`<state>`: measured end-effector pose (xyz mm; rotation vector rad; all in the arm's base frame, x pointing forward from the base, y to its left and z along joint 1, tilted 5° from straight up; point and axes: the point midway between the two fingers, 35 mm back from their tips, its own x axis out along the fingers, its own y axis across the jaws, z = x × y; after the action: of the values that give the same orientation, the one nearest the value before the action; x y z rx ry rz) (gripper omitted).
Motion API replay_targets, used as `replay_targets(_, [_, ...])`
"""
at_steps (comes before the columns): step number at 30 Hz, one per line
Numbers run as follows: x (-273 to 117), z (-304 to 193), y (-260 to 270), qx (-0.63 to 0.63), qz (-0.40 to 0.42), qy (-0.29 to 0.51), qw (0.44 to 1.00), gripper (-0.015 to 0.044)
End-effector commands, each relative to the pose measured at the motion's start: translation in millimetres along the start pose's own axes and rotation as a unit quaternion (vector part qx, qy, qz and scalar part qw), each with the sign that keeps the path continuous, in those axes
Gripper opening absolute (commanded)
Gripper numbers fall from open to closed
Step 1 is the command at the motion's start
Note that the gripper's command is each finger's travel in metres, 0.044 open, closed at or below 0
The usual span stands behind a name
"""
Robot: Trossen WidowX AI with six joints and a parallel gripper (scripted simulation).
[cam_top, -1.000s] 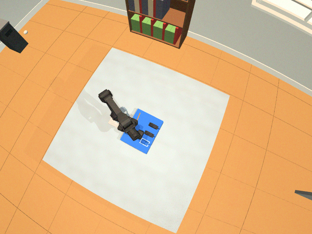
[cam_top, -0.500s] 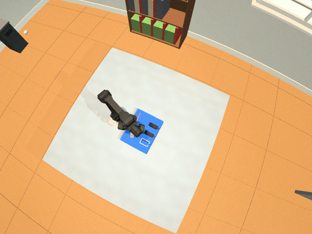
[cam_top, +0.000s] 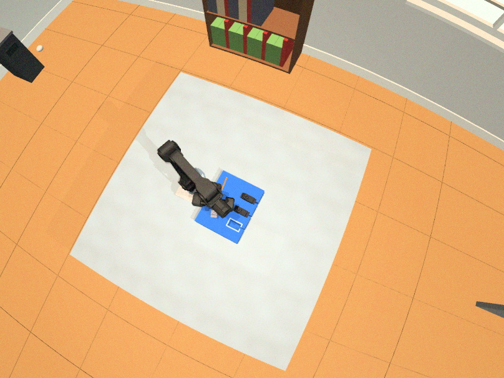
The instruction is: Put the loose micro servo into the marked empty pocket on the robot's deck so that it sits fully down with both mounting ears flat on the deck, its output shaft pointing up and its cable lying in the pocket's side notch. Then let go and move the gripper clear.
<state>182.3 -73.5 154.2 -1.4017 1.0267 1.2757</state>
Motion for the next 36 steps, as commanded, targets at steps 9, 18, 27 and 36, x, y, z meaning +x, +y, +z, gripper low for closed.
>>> replay_targets(9, [15.3,-0.4,1.2,-0.001,0.002,0.002,1.000,0.0414])
replay_targets(18, [15.3,-0.4,1.2,-0.001,0.002,0.002,1.000,0.0177])
replay_targets(27, [13.3,-0.4,1.1,-0.001,0.002,0.002,1.000,0.0039])
replay_targets(36, [-14.7,2.7,5.9,-0.001,0.002,0.002,1.000,0.0000])
